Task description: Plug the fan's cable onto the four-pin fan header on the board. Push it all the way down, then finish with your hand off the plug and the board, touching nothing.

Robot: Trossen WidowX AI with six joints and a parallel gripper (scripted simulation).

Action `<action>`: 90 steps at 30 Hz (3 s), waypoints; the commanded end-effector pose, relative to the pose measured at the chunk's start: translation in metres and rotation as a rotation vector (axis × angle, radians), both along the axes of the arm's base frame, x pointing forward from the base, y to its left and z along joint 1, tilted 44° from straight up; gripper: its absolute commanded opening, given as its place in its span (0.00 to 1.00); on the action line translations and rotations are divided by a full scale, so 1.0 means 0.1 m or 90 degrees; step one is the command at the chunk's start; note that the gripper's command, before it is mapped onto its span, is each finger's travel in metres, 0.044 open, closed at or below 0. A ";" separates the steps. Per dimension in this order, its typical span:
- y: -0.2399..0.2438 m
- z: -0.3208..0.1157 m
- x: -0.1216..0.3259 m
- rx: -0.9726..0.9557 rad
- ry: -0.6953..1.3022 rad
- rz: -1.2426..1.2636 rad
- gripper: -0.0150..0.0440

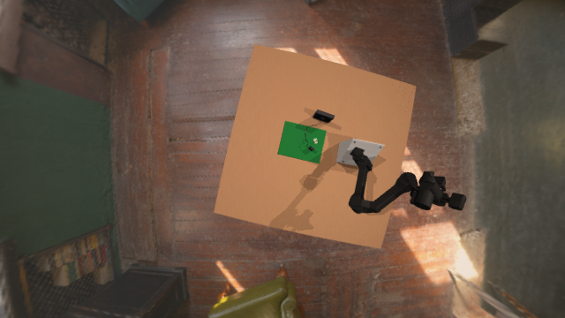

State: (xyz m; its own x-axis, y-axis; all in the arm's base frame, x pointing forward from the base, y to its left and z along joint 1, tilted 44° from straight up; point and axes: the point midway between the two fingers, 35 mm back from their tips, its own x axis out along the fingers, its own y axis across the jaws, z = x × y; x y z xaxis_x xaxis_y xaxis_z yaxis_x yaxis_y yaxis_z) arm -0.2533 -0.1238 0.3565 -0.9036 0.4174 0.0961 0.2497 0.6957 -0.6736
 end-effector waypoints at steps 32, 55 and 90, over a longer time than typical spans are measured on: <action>-2.88 -1.49 2.45 0.672 -0.066 0.994 1.00; -1.02 -3.10 5.07 1.298 -0.288 1.638 1.00; 2.15 -3.72 5.05 1.956 -0.841 1.646 1.00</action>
